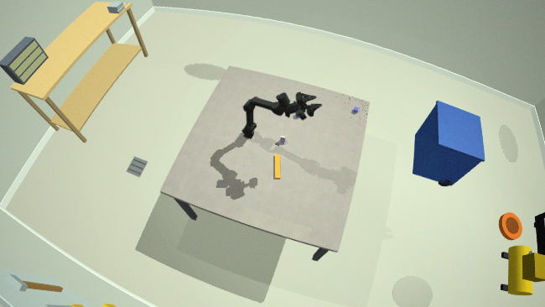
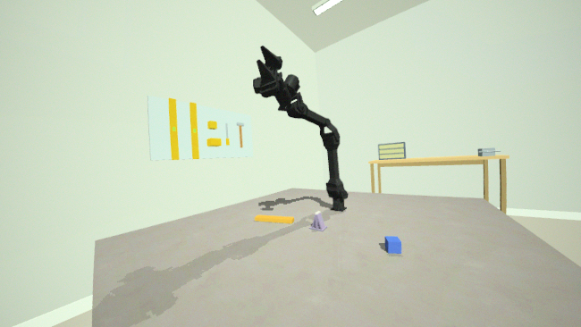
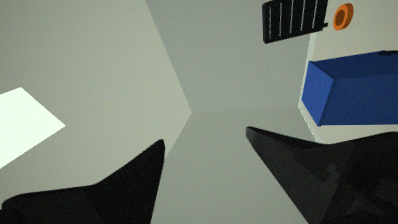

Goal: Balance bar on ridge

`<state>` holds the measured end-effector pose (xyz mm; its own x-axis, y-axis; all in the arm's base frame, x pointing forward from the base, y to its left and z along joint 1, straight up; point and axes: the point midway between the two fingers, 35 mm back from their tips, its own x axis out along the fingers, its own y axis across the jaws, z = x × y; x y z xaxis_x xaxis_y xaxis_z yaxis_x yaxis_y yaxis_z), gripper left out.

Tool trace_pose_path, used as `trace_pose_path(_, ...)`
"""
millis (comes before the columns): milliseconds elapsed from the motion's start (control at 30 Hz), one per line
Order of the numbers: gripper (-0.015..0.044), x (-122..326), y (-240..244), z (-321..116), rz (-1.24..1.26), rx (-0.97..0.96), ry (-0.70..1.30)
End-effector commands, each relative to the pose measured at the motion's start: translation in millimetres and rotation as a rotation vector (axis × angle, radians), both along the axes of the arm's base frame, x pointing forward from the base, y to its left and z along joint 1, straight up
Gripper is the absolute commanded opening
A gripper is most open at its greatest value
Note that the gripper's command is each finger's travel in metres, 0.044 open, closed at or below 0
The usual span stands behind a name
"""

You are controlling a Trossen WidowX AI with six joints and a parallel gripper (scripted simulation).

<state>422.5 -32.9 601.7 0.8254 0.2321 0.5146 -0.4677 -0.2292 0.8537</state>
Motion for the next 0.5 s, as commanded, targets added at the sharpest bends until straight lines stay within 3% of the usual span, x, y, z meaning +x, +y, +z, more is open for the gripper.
trace_pose_path(0, 0.0374, 0.9, -0.7, -1.2, -0.003, -0.001, 0.004)
trace_pose_path(100, 0.0315, 13.3, -10.5, -18.8, -0.049, -0.016, 0.065)
trace_pose_path(467, 0.0315, 59.5, -74.5, -127.6, -0.285, -0.134, 0.440)
